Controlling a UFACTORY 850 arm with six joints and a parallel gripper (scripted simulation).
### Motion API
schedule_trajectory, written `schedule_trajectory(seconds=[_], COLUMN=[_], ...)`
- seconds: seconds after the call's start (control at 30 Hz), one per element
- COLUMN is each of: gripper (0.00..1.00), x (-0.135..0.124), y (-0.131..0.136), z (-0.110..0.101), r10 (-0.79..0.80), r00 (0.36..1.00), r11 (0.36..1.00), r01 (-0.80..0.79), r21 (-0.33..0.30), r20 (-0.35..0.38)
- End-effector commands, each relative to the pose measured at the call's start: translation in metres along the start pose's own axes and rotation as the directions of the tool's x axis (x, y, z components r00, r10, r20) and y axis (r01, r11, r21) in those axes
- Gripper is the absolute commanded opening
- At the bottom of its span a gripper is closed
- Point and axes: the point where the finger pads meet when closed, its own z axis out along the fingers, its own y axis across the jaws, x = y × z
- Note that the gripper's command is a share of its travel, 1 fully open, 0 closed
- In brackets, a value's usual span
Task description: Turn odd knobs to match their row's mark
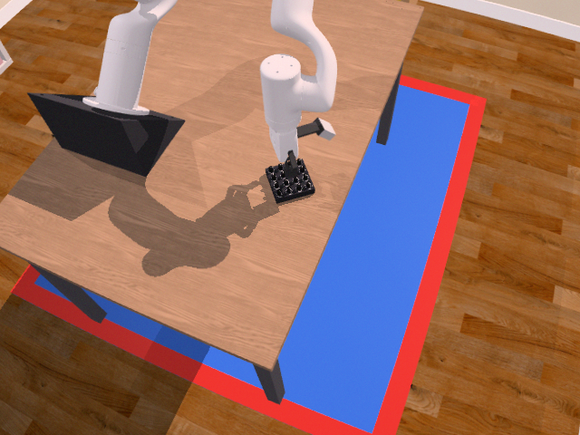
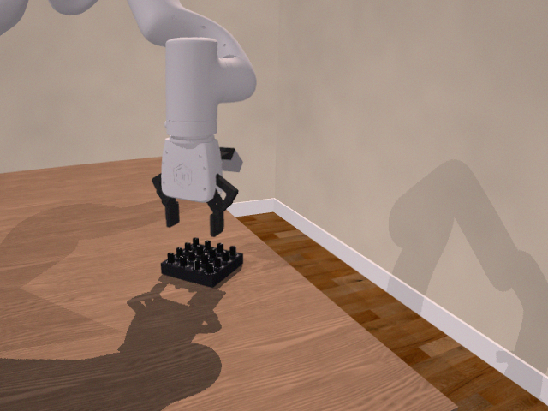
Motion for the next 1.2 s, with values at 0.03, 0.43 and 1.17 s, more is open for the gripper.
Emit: schedule_trajectory(seconds=[0.03,0.43,1.17], gripper=[1.0,1.0,1.0], x=[0.001,-0.003,-0.036], y=[0.001,0.001,0.002], z=[-0.001,-0.001,-0.001], r10=[-0.001,-0.001,-0.001], r00=[1.0,1.0,1.0], r11=[1.0,1.0,1.0], r01=[0.001,0.001,0.001], r21=[-0.001,-0.001,-0.001], r20=[-0.001,-0.001,-0.001])
